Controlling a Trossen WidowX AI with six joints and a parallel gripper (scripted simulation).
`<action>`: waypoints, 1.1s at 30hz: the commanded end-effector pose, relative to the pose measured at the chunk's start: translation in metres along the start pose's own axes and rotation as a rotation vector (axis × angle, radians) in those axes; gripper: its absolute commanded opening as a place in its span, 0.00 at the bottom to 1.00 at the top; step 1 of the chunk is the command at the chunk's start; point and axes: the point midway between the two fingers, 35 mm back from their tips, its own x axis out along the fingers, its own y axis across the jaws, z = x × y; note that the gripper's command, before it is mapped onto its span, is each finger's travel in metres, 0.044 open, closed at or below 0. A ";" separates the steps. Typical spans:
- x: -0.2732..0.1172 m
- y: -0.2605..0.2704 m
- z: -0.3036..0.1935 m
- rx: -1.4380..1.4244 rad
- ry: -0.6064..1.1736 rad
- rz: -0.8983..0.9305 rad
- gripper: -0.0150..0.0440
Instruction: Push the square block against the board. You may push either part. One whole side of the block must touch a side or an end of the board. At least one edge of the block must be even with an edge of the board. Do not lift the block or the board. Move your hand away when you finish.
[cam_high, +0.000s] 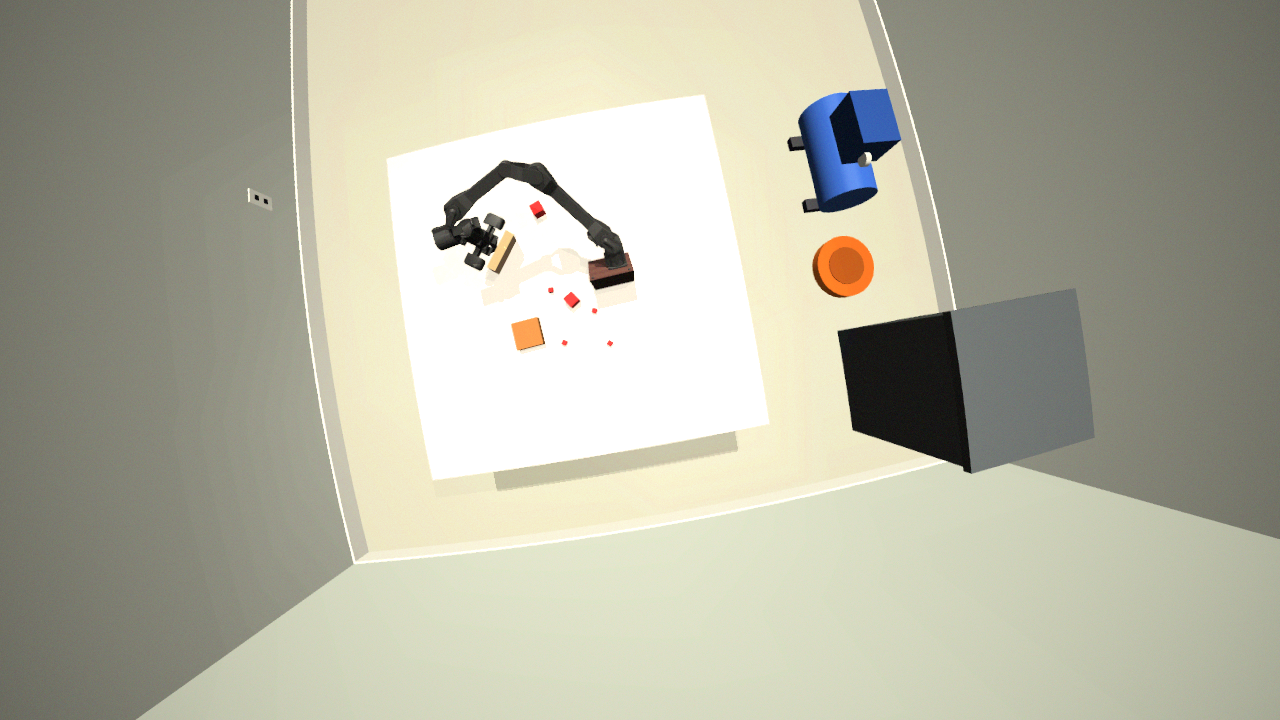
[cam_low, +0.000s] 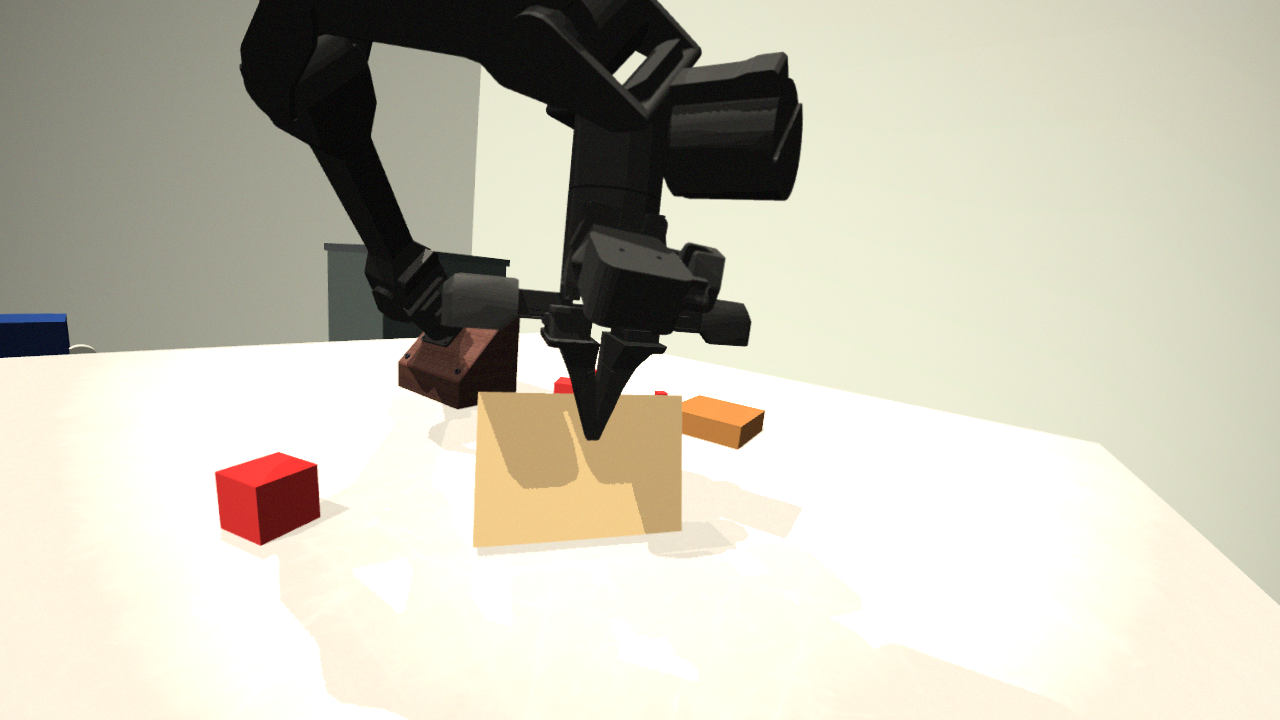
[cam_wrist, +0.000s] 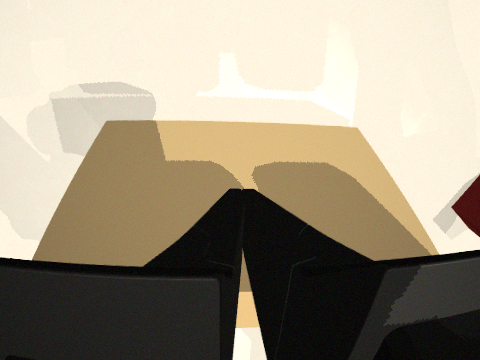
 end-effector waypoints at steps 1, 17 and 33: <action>-0.004 -0.001 -0.002 0.012 -0.007 0.012 0.25; -0.004 -0.001 -0.003 0.012 -0.006 0.012 0.25; -0.005 -0.001 0.023 0.013 -0.008 0.012 0.25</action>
